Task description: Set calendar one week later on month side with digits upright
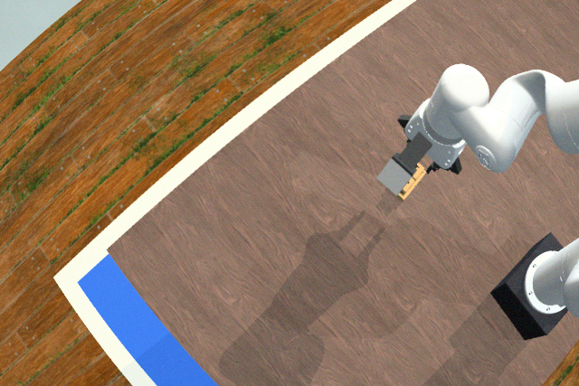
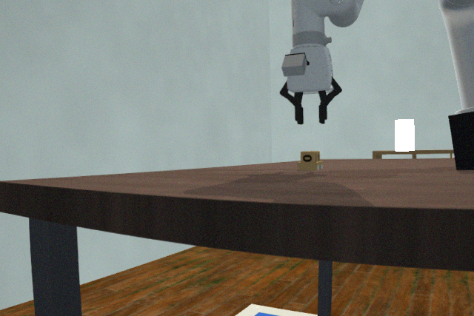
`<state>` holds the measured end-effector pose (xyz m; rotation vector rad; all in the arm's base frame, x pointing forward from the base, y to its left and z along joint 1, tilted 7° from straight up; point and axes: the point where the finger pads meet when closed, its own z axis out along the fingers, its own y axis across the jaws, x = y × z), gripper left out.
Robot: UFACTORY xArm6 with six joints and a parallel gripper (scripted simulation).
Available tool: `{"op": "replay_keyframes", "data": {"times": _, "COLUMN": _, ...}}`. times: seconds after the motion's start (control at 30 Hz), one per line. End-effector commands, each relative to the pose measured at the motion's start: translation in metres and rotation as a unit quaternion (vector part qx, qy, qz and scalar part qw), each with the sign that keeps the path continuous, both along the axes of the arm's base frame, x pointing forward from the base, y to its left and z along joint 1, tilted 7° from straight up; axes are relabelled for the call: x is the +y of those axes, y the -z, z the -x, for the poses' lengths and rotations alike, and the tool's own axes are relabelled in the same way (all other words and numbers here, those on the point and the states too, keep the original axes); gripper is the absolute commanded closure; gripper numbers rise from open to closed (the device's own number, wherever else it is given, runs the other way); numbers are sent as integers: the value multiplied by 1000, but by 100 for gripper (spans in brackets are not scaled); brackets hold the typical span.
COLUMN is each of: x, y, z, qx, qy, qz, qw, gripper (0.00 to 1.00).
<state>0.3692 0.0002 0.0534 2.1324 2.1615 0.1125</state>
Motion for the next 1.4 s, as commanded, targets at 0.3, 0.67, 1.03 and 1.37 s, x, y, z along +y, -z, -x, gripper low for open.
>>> {"op": "replay_keyframes", "data": {"times": 0.3, "x": 0, "y": -11, "z": 1, "qx": 0, "qy": 0, "qz": 0, "qw": 1000, "gripper": 0}}
{"op": "replay_keyframes", "data": {"times": 0.67, "x": 0, "y": -11, "z": 1, "qx": 0, "qy": 0, "qz": 0, "qw": 1000, "gripper": 0}}
{"op": "replay_keyframes", "data": {"times": 1.03, "x": 0, "y": -15, "z": 2, "qx": 0, "qy": 0, "qz": 0, "qw": 1000, "gripper": 0}}
{"op": "replay_keyframes", "data": {"times": 1.37, "x": 1, "y": -41, "z": 5, "qx": 0, "qy": 0, "qz": 0, "qw": 1000, "gripper": 0}}
